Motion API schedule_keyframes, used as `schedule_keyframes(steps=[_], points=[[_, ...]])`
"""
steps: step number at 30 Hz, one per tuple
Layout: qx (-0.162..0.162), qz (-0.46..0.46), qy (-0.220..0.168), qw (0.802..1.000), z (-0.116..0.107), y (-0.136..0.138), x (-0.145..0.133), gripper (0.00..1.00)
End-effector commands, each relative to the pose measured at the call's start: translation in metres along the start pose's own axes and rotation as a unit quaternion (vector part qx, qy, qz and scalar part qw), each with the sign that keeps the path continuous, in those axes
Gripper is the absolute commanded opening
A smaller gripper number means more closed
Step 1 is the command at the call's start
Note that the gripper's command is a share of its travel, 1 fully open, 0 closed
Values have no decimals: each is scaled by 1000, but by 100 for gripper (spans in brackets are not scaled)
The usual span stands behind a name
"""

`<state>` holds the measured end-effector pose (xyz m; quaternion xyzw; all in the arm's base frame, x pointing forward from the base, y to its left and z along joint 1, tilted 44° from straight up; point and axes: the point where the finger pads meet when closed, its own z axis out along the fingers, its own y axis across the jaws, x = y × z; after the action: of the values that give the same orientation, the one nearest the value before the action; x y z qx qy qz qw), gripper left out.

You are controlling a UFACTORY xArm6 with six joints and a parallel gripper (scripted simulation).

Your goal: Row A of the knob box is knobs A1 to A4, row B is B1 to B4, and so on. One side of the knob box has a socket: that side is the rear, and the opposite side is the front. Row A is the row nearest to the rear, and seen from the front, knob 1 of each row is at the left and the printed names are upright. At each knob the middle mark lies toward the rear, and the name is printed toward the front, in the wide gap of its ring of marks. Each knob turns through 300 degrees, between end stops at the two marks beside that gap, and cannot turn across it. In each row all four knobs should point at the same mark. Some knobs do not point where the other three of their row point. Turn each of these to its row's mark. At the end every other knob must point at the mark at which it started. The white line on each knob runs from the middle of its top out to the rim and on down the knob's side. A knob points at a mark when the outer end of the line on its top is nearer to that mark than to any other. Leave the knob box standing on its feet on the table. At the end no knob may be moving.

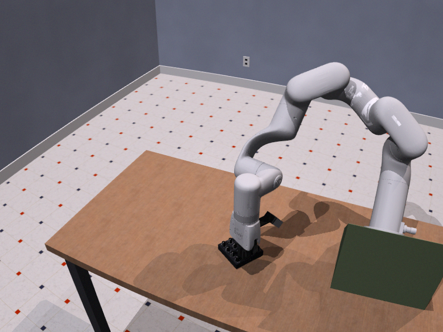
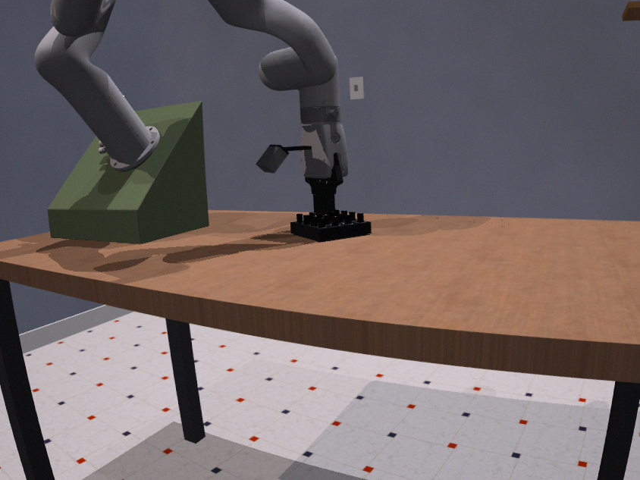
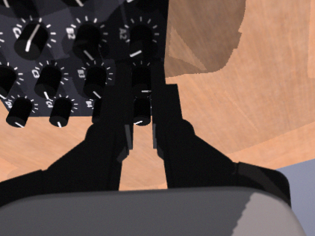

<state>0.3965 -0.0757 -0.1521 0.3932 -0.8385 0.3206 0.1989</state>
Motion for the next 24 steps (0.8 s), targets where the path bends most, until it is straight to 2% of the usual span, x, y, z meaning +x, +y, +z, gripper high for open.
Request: schedule_keyframes(steps=[1, 24], points=[[1, 18, -2, 1000, -1, -1, -1, 8], [1, 40, -2, 999, -1, -1, -1, 8]])
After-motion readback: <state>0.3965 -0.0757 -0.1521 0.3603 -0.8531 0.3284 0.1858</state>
